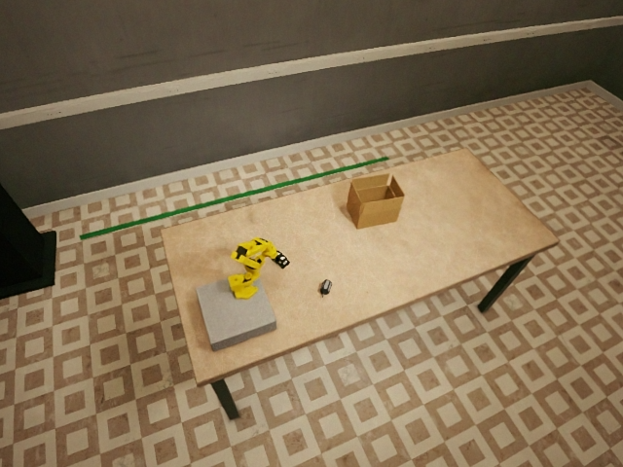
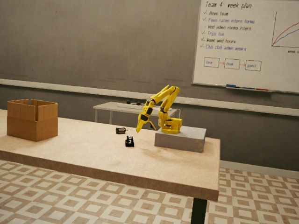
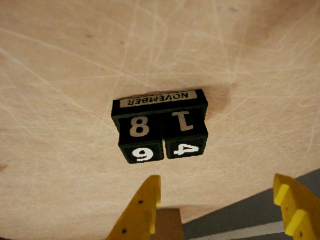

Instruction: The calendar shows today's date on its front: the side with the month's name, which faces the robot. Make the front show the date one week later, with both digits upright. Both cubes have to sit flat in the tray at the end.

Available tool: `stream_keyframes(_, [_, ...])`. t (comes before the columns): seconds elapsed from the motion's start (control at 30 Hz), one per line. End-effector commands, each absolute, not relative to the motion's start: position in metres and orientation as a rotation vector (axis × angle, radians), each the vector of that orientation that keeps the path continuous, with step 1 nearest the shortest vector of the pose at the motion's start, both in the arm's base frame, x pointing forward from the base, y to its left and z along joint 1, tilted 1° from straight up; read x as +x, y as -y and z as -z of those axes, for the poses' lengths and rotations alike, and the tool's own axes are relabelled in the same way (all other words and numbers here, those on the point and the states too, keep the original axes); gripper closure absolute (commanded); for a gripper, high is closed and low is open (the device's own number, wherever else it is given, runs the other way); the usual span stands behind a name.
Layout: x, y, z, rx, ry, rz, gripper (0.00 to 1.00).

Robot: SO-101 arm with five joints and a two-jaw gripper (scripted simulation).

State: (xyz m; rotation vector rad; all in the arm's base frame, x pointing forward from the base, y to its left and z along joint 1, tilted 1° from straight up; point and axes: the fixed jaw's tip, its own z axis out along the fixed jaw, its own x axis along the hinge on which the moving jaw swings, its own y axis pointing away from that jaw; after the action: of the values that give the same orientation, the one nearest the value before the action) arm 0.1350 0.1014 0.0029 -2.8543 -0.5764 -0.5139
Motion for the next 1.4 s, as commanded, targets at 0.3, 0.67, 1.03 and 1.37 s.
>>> stream_keyframes(0.3, [0.142, -0.106, -0.014, -2.795, 0.569, 0.620, 0.69])
stream_keyframes(0.67, [0.159, -0.120, -0.056, -2.593, 0.528, 0.917, 0.66])
stream_keyframes(1.03, [0.164, -0.124, -0.078, -2.483, 0.506, 1.052, 0.65])
stream_keyframes(1.37, [0.165, -0.124, -0.078, -2.491, 0.469, 1.035, 0.65])
